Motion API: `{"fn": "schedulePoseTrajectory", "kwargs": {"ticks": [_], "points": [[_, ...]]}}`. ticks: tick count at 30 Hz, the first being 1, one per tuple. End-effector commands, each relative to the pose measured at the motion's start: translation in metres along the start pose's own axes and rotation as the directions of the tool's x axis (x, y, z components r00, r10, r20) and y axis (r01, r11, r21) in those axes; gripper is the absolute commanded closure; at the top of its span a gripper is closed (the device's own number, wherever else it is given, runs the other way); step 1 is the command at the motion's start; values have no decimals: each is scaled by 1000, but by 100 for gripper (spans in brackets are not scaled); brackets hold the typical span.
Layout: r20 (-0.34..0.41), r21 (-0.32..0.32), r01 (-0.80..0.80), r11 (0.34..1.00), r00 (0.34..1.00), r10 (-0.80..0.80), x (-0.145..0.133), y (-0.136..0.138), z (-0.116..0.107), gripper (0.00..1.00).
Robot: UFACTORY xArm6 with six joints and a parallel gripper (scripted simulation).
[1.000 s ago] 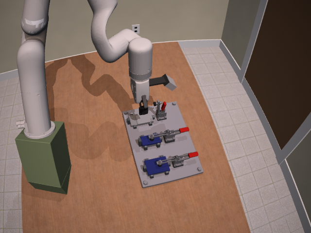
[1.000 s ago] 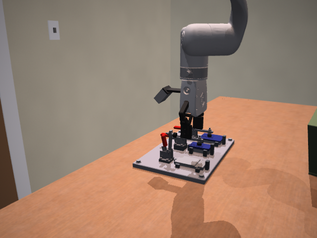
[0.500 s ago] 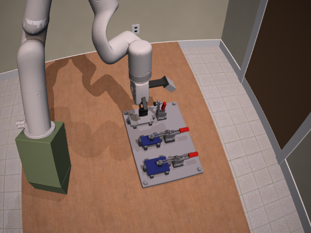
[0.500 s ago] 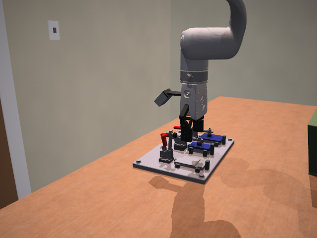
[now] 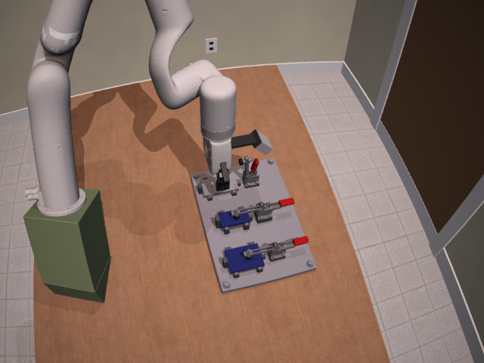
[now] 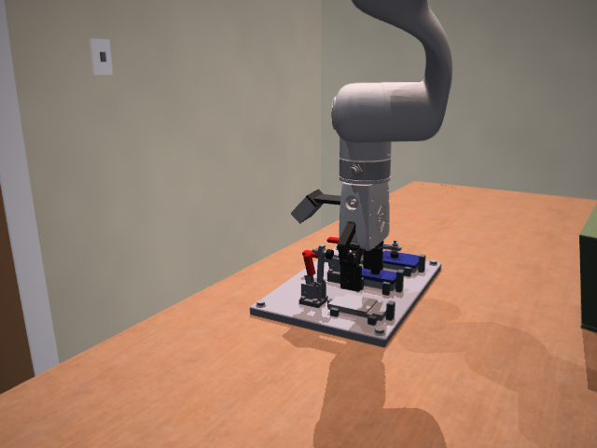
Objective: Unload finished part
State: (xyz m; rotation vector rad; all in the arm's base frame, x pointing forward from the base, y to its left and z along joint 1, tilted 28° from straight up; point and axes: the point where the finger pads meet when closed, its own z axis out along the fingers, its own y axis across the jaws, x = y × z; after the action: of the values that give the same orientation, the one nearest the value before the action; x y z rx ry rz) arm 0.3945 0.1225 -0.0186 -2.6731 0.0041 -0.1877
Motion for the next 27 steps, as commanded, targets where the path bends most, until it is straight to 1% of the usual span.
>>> {"fn": "schedulePoseTrajectory", "kwargs": {"ticks": [1, 7, 27], "points": [[-6, 2, 1, 1000, 1000, -1, 2, 0, 6, 0], [-6, 2, 1, 1000, 1000, -1, 2, 0, 13, 0], [-6, 2, 1, 1000, 1000, -1, 2, 0, 13, 0]]}}
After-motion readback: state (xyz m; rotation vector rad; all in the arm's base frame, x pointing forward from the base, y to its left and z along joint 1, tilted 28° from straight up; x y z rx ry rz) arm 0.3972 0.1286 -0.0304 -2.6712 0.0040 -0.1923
